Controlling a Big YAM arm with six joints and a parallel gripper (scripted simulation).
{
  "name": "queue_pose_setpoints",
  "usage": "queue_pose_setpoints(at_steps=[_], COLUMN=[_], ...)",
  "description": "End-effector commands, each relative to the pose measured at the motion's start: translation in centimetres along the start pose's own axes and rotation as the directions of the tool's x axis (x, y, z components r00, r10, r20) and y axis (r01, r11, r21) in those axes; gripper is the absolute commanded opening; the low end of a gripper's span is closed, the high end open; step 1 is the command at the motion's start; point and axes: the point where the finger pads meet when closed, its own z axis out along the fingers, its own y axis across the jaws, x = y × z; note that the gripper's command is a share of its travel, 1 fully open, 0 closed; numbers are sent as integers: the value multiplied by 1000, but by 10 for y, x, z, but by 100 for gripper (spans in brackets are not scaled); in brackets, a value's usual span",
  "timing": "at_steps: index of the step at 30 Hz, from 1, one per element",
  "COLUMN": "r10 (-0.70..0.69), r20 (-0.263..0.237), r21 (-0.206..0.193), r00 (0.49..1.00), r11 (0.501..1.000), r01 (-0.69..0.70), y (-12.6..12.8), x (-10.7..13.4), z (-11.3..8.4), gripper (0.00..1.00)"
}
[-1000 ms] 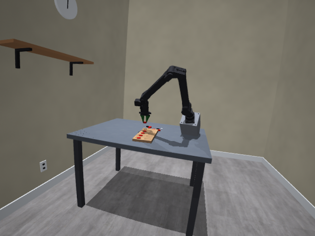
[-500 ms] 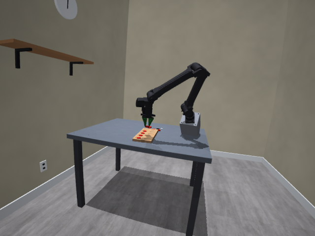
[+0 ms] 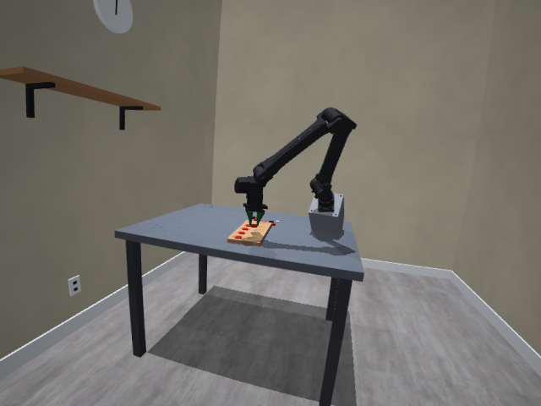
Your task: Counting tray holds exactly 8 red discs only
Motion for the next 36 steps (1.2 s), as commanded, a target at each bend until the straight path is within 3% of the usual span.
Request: queue_pose_setpoints(at_steps=[1, 3, 6, 8, 9, 11, 13, 23, 36], r10=[38, 38, 33, 38, 34, 26, 33, 38, 37], r20=[-3, -3, -5, -3, -1, -6, -6, -5, -3], r21=[18, 18, 9, 8, -30, -31, 8, 17, 10], r00=[999, 999, 999, 999, 999, 1000, 999, 999, 999], r11=[999, 999, 999, 999, 999, 999, 999, 999, 999], r01=[-38, -38, -33, -38, -35, -26, -33, -38, -37], y=[-2, -3, 2, 2, 10, 13, 3, -3, 0], x=[-3, -2, 0, -3, -2, 2, 0, -2, -4], z=[26, 45, 56, 56, 42, 44, 59, 71, 70], gripper=[0, 0, 0, 0, 0, 0, 0, 0, 0])
